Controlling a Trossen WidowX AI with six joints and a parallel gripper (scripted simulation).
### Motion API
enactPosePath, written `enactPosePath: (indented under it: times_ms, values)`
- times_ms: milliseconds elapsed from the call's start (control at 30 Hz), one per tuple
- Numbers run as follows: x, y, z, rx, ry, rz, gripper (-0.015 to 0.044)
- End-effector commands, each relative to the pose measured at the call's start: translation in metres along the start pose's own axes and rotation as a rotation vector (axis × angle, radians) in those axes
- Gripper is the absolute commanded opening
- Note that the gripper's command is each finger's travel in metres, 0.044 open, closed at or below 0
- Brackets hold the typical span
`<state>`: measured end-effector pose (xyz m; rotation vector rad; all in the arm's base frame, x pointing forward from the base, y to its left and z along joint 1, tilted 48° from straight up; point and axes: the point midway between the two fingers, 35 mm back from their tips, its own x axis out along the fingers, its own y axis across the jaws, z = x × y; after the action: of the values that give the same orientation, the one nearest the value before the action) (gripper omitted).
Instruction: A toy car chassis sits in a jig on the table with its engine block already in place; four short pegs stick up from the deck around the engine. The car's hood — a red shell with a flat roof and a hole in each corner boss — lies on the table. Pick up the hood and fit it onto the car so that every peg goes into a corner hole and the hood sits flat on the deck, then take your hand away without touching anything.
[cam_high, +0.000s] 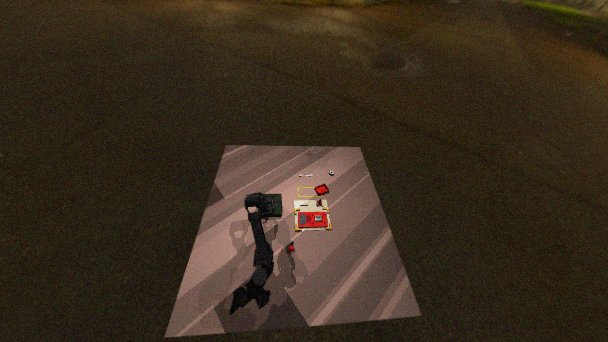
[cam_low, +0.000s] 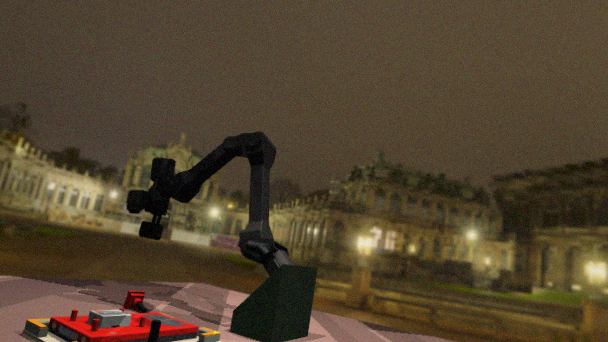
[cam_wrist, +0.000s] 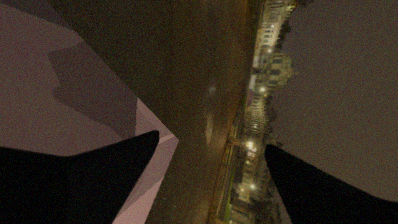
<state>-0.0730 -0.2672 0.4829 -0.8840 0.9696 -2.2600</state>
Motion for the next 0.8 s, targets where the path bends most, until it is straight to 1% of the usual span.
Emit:
enactPosePath:
  times_ms: [0, 167, 333, 533, 767]
  values:
    - [-0.001, 0.019, 0.022, 0.039, -0.048, 0.071, 0.0440]
    - [-0.012, 0.063, 0.056, 0.048, -0.122, 0.218, 0.0440]
    - [-0.034, 0.109, 0.089, 0.041, -0.196, 0.374, 0.0440]
    - [-0.072, 0.160, 0.124, 0.022, -0.276, 0.556, 0.0440]
    - [-0.123, 0.205, 0.158, 0.013, -0.343, 0.728, 0.0440]
